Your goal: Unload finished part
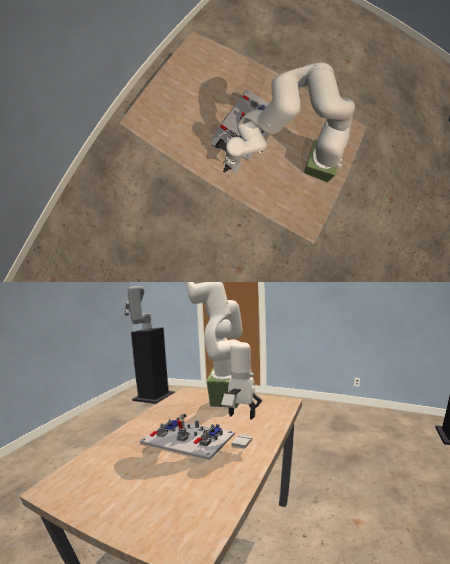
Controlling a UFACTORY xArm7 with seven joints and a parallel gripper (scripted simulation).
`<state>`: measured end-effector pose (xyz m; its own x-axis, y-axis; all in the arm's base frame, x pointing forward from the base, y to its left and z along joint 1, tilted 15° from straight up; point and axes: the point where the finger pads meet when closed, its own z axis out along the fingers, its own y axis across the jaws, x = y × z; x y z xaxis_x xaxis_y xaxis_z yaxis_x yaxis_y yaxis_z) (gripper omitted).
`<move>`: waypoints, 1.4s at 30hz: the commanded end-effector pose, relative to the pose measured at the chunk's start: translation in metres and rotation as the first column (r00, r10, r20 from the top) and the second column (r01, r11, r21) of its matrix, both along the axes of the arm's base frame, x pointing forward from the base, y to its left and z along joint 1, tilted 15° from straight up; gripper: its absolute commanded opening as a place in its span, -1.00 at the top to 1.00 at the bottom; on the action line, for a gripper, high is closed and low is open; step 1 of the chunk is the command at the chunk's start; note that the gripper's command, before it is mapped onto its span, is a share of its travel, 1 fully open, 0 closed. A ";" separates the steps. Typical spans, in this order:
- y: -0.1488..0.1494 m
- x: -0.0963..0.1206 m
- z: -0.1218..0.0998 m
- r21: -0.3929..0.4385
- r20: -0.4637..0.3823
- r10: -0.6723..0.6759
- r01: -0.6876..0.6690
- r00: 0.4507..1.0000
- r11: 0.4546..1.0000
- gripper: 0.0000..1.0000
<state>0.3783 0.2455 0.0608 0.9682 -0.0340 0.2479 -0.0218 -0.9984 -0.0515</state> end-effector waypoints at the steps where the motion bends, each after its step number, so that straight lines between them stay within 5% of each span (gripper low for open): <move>1: 0.000 -0.001 0.010 0.002 0.002 0.001 -0.001 1.000 1.000 -0.89; 31: -0.003 -0.020 0.081 0.002 0.002 0.001 -0.001 1.000 1.000 -0.89; 42: -0.003 -0.021 0.085 0.002 0.002 0.001 -0.001 1.000 1.000 -0.89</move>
<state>0.3565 0.2414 0.1440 0.9685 -0.0337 0.2466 -0.0216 -0.9984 -0.0515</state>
